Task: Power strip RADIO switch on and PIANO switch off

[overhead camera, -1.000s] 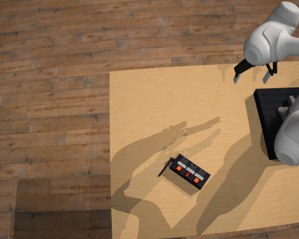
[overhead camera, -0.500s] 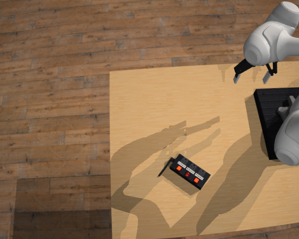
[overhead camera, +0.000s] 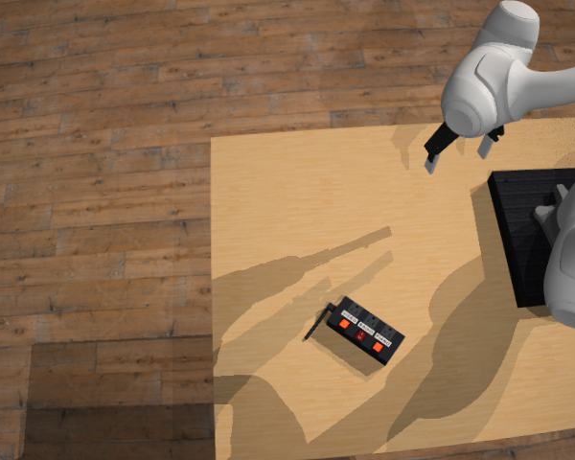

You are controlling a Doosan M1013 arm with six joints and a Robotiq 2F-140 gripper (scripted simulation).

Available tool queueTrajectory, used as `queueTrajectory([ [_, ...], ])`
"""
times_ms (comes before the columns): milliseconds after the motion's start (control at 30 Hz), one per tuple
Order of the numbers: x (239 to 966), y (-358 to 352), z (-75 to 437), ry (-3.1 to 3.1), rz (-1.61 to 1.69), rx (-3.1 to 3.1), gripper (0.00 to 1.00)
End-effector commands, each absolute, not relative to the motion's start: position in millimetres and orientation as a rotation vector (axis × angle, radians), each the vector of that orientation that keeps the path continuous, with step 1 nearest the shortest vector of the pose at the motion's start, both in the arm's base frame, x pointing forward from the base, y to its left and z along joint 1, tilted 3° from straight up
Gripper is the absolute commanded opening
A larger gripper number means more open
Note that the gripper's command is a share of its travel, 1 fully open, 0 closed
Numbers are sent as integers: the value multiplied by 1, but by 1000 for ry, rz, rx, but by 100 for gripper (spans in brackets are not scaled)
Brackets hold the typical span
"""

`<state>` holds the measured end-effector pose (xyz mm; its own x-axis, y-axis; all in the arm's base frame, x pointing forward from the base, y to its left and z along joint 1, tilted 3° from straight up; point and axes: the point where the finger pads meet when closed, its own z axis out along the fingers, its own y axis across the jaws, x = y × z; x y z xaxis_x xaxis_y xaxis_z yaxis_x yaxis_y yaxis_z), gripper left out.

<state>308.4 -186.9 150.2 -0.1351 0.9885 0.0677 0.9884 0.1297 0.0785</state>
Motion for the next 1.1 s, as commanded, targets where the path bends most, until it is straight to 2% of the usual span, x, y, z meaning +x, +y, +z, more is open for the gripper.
queueTrajectory([
  [0,371,-173,150,2625,156,1799,100],
  [100,371,-173,150,2625,156,1799,100],
  [167,421,-151,145,2802,152,1568,100],
  [333,471,-118,136,2965,146,1308,100],
  [500,536,-56,116,3159,133,901,100],
  [667,558,-30,107,3207,129,770,100],
  [1067,626,106,55,3360,102,111,100],
])
